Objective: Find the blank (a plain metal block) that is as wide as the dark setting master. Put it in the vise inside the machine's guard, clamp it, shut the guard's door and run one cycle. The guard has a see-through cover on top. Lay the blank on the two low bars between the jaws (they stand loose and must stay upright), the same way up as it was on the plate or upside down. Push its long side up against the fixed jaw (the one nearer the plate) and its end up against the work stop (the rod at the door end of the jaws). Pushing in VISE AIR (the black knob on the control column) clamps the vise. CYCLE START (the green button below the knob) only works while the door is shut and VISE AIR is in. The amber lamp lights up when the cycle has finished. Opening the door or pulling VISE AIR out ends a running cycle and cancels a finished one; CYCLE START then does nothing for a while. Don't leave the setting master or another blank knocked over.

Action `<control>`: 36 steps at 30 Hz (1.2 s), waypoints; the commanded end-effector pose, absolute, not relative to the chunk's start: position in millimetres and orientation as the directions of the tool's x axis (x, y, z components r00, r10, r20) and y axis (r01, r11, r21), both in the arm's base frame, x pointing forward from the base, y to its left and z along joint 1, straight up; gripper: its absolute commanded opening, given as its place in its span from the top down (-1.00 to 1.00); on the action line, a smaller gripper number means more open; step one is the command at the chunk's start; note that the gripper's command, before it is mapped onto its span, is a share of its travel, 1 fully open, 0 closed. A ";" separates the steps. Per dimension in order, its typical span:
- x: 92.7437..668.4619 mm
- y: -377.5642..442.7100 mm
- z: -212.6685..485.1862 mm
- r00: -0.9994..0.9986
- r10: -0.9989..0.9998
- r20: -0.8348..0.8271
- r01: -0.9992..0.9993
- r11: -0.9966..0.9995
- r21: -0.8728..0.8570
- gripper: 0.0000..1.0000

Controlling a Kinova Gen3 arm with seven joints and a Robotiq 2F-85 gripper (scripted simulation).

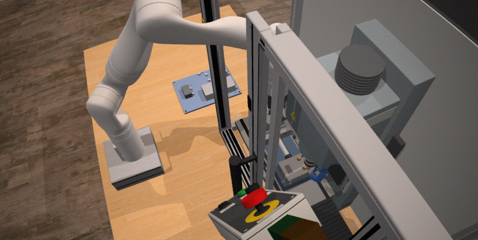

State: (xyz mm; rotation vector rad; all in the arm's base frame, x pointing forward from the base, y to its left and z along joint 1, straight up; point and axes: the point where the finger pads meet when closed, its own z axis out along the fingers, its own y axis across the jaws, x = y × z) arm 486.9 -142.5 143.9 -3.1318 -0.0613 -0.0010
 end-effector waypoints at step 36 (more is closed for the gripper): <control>486.8 -142.7 137.5 0.999 0.039 0.004 0.039 -0.999 -0.006 0.80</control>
